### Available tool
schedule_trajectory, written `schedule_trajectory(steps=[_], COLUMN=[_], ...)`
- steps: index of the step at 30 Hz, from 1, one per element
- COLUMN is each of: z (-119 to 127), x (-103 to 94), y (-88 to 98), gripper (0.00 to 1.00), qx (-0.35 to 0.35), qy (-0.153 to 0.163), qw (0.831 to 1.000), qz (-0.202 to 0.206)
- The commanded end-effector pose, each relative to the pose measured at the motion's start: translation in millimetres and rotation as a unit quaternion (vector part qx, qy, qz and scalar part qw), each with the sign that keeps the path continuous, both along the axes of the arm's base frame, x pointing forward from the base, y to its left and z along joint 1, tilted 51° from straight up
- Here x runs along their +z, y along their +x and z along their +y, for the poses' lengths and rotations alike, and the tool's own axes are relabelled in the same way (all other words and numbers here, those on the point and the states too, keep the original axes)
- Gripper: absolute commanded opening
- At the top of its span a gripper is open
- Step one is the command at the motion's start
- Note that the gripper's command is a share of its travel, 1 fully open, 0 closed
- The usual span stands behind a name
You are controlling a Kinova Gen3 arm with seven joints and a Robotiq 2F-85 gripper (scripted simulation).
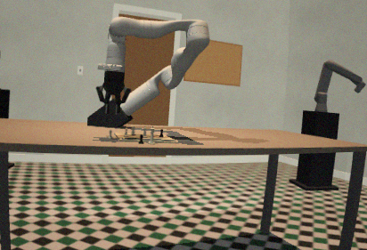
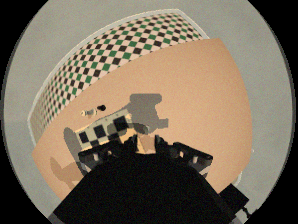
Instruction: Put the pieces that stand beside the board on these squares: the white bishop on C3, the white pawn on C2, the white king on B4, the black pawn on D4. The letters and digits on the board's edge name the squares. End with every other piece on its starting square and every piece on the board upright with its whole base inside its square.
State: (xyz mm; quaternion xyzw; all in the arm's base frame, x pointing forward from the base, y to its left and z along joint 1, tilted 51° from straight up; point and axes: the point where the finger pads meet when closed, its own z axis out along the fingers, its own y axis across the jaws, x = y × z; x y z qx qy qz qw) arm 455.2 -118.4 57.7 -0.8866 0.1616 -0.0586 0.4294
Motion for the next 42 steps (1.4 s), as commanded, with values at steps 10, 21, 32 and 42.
schedule_trajectory(steps=[10,21,32,42], z=[-1,-1,2,10], x=[0.4,0.3,-1.9,-8.8], y=[0.0,0.0,0.9,3.7], gripper=[0.34,0.34,0.34,0.34], qx=[-0.001,-0.001,-0.001,-0.001], qy=[-0.001,-0.001,0.000,0.000], qw=[1.000,1.000,1.000,1.000], qz=[0.000,0.000,0.000,0.000])
